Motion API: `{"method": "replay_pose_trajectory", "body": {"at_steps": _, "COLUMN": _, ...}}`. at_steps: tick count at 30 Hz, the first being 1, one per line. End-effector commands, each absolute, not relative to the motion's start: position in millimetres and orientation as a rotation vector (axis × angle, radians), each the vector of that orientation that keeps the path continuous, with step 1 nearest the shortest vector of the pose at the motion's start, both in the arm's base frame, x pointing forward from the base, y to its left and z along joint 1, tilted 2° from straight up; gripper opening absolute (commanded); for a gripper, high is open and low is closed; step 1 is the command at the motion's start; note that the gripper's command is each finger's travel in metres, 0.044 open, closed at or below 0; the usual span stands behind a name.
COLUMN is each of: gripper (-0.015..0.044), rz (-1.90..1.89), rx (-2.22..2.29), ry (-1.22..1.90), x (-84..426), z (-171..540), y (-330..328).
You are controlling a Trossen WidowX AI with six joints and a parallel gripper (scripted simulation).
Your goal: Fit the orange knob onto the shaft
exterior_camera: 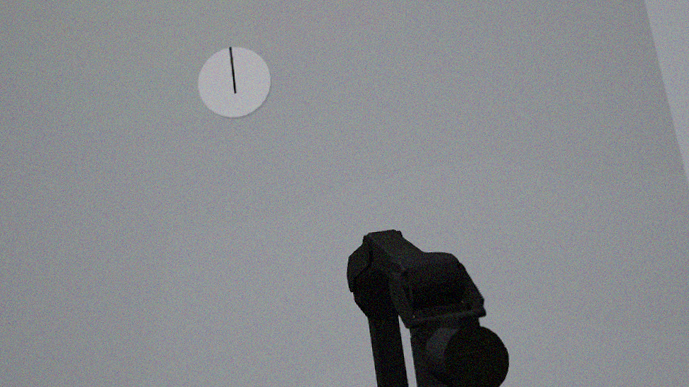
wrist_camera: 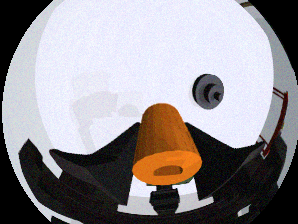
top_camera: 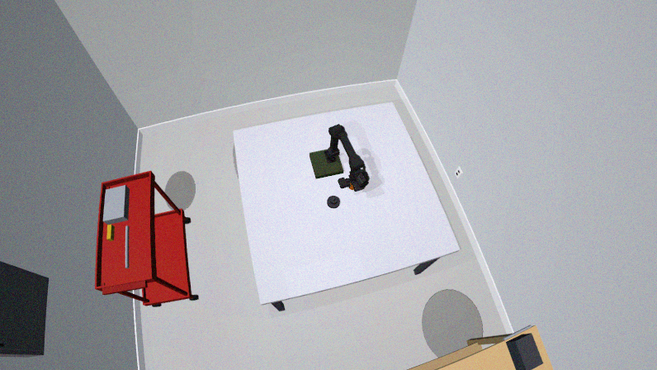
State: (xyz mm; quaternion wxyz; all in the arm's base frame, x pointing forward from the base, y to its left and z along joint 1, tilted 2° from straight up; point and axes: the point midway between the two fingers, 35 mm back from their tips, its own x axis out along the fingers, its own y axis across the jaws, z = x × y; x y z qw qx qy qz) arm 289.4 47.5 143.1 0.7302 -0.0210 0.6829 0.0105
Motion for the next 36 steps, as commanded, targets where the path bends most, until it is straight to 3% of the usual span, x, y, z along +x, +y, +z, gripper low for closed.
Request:
{"method": "replay_pose_trajectory", "body": {"at_steps": 1, "gripper": 0.0000, "rz": 0.019, "rx": -0.053, "ry": 1.498, "x": 293.0, "z": 140.9, "y": 36.7}}
{"method": "replay_pose_trajectory", "body": {"at_steps": 36, "gripper": 0.0000, "rz": 0.036, "rx": -0.066, "ry": 1.504, "x": 308.8, "z": 112.8, "y": -66.2}}
